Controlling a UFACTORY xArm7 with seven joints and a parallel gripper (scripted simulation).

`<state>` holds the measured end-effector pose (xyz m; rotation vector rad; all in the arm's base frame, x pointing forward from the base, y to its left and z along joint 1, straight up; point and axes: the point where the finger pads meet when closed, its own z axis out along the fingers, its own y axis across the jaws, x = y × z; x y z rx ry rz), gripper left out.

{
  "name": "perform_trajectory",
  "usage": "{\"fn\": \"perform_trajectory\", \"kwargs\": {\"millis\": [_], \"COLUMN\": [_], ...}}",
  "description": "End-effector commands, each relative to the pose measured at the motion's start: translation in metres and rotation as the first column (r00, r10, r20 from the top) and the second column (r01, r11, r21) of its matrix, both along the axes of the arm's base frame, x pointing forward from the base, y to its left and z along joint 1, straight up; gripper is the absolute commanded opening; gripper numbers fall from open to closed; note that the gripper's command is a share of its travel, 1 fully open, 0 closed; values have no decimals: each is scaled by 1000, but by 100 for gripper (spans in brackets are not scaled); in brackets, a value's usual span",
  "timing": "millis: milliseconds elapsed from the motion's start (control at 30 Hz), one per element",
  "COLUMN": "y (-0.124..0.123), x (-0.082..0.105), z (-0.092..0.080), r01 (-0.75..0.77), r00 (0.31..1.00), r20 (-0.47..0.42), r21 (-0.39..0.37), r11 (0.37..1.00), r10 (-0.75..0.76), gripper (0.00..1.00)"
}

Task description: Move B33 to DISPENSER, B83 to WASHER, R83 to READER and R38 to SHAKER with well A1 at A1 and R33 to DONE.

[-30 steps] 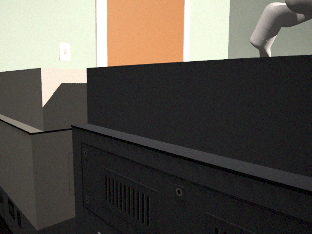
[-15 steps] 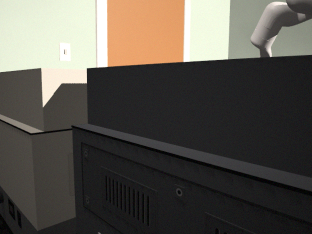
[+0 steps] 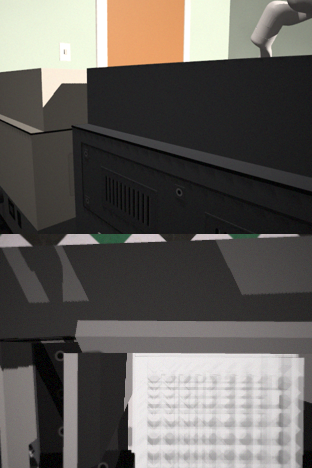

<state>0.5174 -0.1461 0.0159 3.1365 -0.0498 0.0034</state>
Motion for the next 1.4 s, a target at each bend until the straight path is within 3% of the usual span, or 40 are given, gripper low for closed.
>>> {"fn": "perform_trajectory", "kwargs": {"millis": [0,1367], "y": [-1,0], "x": [2,2], "z": [4,27], "r01": [0,0], "r00": [1000,1000], "r20": [5,5], "r21": [-1,-1], "r11": [1000,1000], "r10": [0,0], "gripper": [0,0]}}
